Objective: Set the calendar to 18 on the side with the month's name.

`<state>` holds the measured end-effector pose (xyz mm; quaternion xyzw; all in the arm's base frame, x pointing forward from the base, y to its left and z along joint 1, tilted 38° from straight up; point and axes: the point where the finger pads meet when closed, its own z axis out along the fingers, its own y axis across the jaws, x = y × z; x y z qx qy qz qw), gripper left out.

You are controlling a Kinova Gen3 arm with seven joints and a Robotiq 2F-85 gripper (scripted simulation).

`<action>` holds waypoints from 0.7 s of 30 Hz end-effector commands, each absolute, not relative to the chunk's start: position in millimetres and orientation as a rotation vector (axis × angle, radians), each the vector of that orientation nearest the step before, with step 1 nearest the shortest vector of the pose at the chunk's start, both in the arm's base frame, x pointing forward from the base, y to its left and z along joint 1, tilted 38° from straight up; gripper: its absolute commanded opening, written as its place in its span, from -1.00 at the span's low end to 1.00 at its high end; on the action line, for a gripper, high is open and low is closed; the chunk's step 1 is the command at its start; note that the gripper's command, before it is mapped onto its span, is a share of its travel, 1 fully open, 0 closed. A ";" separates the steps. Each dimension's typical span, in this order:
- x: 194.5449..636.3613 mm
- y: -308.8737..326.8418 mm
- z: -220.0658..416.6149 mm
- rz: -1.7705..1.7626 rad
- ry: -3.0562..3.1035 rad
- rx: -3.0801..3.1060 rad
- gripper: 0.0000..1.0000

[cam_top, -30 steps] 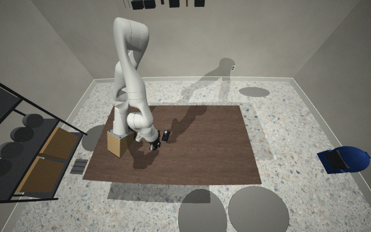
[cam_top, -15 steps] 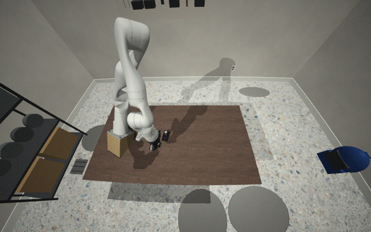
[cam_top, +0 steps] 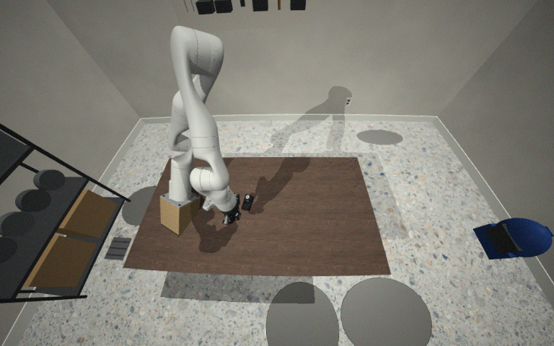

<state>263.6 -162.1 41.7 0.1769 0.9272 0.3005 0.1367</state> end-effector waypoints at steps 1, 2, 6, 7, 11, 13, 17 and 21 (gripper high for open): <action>263.6 -162.6 41.8 0.868 2.683 0.513 -0.43; 263.7 -162.4 41.5 0.868 2.684 0.513 -0.43; 265.4 -160.1 37.7 0.867 2.685 0.513 -0.43; 266.2 -159.0 36.0 0.867 2.685 0.513 -0.43; 269.4 -154.6 28.8 0.867 2.685 0.513 -0.43; 270.8 -152.7 25.8 0.867 2.685 0.513 -0.43; 277.2 -143.9 11.6 0.867 2.686 0.513 -0.43; 284.2 -134.2 -4.1 0.867 2.686 0.513 -0.43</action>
